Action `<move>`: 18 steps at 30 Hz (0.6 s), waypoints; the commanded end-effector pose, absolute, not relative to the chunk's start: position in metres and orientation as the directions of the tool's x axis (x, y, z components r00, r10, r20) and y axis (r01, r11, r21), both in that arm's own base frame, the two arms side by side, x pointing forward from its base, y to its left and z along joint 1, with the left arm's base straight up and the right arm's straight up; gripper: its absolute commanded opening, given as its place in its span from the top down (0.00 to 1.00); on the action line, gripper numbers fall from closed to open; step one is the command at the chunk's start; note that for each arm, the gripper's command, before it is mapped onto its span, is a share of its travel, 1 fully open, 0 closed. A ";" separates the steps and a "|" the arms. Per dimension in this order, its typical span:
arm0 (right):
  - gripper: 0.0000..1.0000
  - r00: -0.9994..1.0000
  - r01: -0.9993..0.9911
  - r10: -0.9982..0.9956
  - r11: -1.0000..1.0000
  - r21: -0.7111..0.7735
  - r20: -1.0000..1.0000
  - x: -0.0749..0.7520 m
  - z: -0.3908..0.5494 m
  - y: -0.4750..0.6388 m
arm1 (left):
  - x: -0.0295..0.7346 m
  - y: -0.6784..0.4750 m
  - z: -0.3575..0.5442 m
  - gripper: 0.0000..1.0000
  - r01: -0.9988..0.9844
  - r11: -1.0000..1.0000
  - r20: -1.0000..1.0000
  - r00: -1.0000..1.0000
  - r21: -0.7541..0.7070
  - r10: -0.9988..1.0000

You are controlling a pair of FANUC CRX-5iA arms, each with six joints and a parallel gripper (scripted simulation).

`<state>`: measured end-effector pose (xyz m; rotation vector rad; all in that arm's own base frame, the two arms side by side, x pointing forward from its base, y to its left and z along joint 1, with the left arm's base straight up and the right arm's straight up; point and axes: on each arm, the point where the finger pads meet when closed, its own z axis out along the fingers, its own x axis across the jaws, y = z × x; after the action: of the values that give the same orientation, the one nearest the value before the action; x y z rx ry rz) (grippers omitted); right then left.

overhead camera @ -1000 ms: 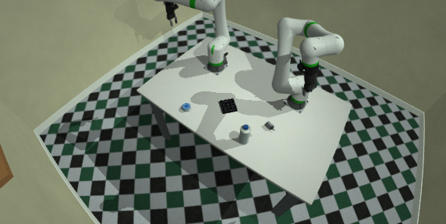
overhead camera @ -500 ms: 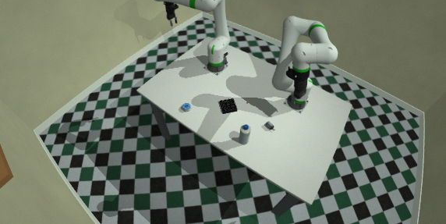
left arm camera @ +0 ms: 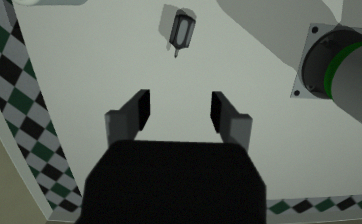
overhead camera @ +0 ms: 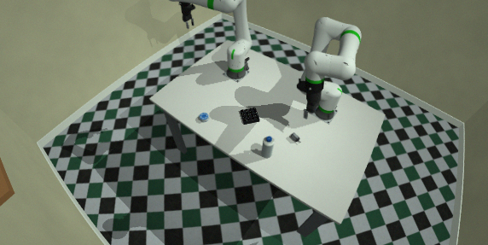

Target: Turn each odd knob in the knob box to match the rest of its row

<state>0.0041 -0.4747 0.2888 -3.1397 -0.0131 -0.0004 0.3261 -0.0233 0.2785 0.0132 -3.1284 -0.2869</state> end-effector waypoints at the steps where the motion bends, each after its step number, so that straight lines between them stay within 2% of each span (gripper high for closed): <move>1: 0.00 1.000 0.008 0.008 -1.000 0.000 0.000 0.004 0.290 -0.475 | 0.350 -0.052 0.266 0.00 -0.098 0.980 -0.028 -0.995 0.174 -0.094; 18: 0.00 1.000 0.008 0.008 -1.000 0.000 0.000 0.004 0.290 -0.475 | 0.392 -0.156 0.224 0.00 -0.359 0.929 -0.072 -0.933 0.090 -0.353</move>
<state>0.0041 -0.4747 0.2888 -3.1397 -0.0131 -0.0004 0.3807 -0.1248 0.2363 0.4507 -3.1502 -0.1774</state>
